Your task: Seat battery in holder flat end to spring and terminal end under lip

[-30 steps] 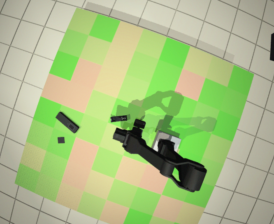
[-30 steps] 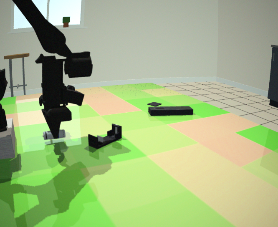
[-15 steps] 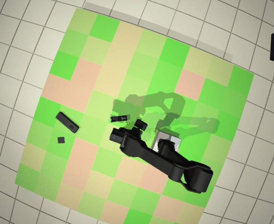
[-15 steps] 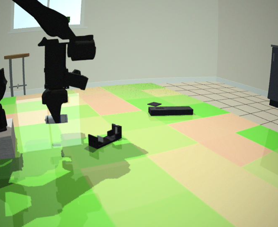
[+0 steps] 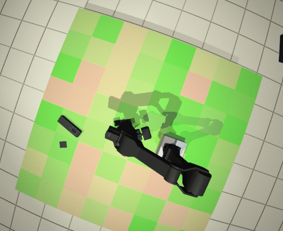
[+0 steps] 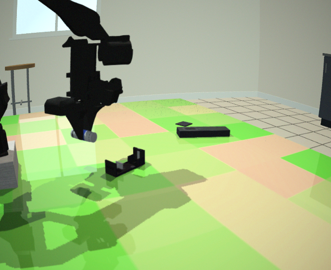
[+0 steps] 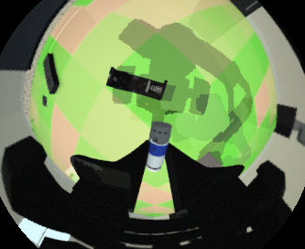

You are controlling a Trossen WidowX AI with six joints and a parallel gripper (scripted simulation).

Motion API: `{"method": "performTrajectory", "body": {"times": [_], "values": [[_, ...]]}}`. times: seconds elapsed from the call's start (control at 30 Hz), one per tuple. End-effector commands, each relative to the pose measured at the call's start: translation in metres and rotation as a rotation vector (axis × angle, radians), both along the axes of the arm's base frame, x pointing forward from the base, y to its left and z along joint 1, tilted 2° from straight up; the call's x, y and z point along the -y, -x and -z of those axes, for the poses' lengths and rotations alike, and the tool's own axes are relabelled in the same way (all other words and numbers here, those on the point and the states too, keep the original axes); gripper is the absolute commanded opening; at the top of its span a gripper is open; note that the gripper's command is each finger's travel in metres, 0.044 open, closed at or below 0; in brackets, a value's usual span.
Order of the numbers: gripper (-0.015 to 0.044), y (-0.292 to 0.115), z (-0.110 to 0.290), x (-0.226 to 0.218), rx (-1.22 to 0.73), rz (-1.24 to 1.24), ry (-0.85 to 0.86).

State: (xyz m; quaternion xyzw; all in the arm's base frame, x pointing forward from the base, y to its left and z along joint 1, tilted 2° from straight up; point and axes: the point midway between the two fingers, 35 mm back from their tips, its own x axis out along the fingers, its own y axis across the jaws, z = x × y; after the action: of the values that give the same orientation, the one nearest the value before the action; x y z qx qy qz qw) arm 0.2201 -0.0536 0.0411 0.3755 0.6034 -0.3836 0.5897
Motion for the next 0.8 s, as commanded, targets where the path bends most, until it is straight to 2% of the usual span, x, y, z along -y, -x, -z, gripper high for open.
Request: {"method": "performTrajectory", "body": {"times": [0.0, 0.77], "values": [[0.0076, -0.012, -0.004, 0.007, 0.002, 0.235, 0.009], [0.0076, -0.063, -0.012, 0.045, 0.004, 1.461, 0.033]]}}
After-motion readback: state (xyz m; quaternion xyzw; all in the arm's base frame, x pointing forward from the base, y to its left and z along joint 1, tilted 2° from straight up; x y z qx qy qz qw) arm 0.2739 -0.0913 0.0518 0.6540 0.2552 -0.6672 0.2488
